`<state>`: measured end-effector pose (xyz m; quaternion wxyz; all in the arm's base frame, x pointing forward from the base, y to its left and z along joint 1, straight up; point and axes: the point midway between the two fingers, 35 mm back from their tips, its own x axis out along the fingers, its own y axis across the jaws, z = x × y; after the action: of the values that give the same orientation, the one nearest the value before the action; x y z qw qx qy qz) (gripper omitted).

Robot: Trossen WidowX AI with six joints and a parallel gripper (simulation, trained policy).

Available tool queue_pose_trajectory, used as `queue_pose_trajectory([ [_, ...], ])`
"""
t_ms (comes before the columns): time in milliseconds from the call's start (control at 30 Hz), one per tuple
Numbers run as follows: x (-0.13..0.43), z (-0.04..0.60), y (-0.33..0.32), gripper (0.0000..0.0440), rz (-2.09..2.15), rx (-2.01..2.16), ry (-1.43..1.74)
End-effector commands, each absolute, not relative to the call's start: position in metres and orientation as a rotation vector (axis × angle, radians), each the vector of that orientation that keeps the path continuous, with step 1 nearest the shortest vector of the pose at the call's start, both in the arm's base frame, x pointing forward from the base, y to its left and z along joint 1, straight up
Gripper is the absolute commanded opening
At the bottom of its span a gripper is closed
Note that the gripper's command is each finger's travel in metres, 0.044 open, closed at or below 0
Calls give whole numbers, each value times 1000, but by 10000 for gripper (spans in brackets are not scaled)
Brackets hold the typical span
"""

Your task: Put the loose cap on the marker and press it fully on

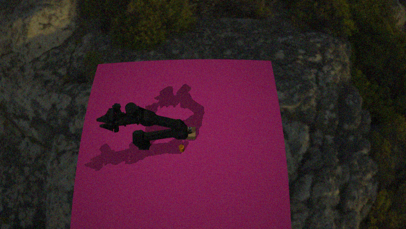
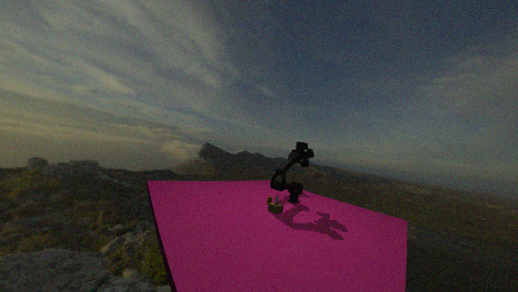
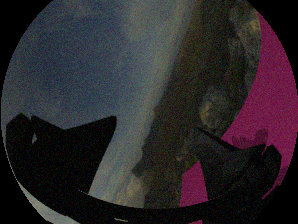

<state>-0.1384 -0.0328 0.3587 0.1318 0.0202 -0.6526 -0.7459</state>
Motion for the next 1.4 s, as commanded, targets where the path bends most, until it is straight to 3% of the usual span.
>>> queue_pose_trajectory([
  [0, -139, 358, -34, 375, -2163, 71, -1892],
  [167, -140, 355, -41, 250, -2152, 144, -1879],
  [233, -141, 353, -44, 224, -2149, 177, -1870],
  [1367, -141, 330, -92, 308, -2150, 668, -1602],
])
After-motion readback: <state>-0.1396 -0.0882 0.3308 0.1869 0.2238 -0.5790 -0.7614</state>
